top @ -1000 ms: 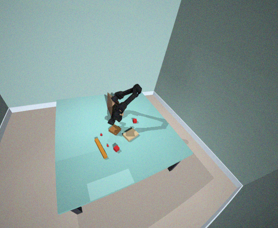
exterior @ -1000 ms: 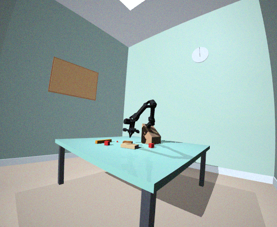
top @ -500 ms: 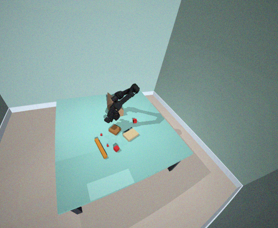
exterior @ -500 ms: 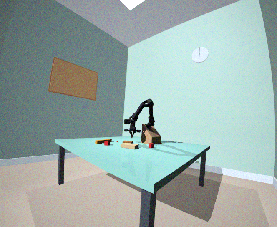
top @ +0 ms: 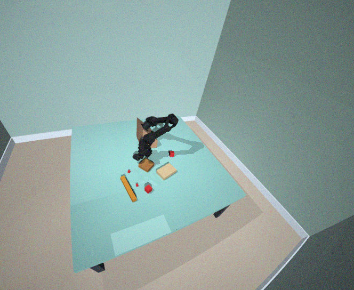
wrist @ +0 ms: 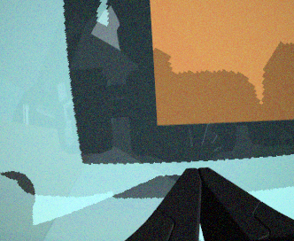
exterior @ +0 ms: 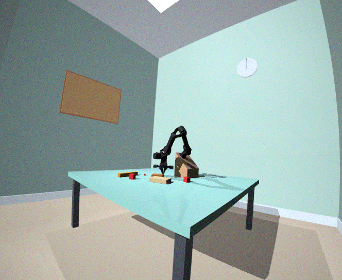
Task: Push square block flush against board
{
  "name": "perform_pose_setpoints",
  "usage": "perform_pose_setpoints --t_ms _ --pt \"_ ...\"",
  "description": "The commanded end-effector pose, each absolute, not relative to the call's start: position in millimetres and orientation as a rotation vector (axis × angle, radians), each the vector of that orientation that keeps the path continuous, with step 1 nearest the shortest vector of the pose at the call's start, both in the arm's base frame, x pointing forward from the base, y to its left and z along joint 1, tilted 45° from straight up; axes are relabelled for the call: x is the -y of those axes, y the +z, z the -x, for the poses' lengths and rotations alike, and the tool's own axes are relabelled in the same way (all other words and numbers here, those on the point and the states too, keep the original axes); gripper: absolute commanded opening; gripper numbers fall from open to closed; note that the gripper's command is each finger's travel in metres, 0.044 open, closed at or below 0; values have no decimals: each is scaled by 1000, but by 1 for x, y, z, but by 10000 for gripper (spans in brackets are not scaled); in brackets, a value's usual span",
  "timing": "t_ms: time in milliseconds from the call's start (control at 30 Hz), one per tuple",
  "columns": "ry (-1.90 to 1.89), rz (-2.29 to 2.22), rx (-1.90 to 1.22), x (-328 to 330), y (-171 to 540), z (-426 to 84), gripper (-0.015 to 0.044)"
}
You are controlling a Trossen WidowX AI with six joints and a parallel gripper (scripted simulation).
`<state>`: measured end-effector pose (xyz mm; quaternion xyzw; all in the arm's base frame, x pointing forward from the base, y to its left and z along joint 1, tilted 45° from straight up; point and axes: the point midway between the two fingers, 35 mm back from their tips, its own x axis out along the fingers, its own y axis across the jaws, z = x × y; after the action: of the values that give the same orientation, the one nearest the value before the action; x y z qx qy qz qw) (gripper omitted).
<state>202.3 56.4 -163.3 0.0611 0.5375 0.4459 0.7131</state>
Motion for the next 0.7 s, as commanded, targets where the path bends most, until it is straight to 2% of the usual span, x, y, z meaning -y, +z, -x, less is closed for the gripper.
perform_pose_setpoints --t_ms 0,667 --pt "986 -144 -1186 -59 -164 -205 0" --pt "983 -142 -1187 -66 -156 -226 0"
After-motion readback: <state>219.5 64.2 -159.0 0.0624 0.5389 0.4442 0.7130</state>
